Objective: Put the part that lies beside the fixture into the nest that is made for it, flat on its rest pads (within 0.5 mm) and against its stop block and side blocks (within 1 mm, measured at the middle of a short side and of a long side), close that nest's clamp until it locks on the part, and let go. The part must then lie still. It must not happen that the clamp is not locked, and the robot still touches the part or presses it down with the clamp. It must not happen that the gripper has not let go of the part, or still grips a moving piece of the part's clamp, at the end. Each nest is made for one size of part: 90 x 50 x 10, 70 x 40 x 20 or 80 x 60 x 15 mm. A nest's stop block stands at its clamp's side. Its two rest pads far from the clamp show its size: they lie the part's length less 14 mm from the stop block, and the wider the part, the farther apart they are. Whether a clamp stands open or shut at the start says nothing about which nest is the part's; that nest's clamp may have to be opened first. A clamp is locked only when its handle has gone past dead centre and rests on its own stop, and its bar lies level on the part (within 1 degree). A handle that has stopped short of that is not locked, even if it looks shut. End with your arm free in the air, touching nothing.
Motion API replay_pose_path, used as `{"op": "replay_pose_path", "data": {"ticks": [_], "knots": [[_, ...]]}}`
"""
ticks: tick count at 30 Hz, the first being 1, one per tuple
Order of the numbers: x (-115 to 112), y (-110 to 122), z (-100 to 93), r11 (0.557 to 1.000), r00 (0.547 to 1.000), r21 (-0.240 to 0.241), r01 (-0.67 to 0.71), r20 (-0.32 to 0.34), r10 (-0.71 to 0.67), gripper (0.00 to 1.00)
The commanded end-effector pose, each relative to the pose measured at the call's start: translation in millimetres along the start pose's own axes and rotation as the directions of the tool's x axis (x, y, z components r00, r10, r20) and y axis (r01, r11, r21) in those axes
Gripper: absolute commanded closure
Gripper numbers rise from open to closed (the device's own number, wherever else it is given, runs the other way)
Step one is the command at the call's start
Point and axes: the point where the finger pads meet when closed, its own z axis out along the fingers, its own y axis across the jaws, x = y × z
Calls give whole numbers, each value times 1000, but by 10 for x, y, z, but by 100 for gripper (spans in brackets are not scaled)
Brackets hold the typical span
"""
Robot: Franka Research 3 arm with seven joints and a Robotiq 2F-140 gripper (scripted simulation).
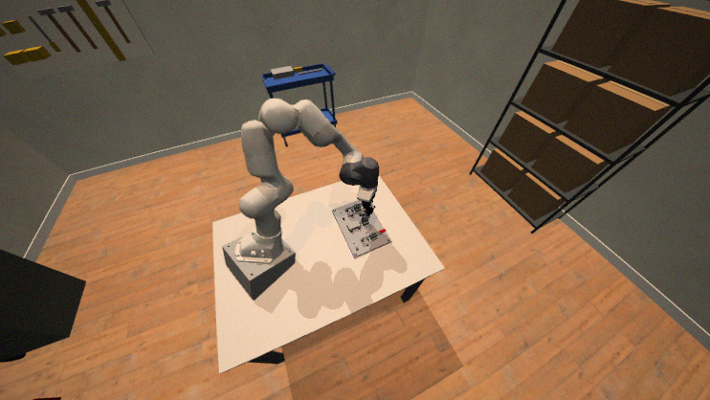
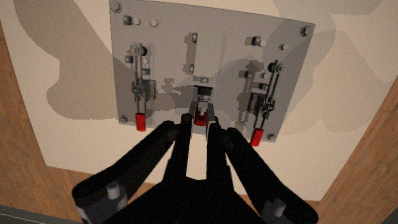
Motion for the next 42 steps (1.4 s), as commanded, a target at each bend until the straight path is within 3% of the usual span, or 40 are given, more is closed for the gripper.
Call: {"op": "replay_pose_path", "data": {"ticks": [1, 42], "knots": [[-24, -5, 5, 1000, 1000, 1, -8, 3, 8, 100], [-358, -8, 151, 1000, 1000, 1, -8, 3, 8, 100]]}}
